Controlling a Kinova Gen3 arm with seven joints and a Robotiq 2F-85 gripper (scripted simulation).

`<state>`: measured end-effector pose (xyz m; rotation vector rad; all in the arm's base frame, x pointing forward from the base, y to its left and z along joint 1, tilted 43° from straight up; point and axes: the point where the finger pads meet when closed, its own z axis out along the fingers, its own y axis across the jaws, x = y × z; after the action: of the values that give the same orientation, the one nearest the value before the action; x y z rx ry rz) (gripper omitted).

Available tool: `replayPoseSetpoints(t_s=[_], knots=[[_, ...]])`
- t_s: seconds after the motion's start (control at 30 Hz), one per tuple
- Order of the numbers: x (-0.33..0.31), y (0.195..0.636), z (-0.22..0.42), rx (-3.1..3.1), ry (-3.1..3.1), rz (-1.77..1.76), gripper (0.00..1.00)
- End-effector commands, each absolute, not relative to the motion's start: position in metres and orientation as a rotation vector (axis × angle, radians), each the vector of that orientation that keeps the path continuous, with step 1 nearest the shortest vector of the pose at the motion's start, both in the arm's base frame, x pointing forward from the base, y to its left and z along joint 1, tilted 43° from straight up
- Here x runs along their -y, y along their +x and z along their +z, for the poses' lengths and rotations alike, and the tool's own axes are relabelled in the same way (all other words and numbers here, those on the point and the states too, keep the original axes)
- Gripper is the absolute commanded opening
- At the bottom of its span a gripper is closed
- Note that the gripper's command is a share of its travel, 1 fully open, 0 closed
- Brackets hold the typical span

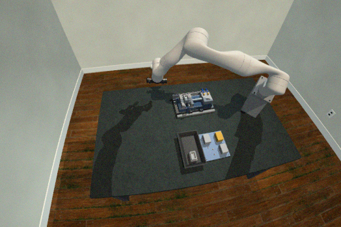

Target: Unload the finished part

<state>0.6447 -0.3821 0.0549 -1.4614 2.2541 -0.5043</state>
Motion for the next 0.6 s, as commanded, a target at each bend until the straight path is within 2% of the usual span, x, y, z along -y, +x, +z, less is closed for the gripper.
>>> replayPoseSetpoints(t_s=[0.0, 0.07, 0.37, 0.4, 0.57], knots=[[0.385, 0.643, 0.056, -2.257, -1.456, -0.508, 1.0], [0.378, 0.628, 0.044, -2.246, -1.472, -0.459, 1.0], [0.378, 0.628, 0.044, -2.246, -1.472, -0.459, 1.0], [0.369, 0.613, 0.033, -2.233, -1.486, -0.414, 1.0], [0.369, 0.613, 0.033, -2.233, -1.486, -0.414, 1.0]])
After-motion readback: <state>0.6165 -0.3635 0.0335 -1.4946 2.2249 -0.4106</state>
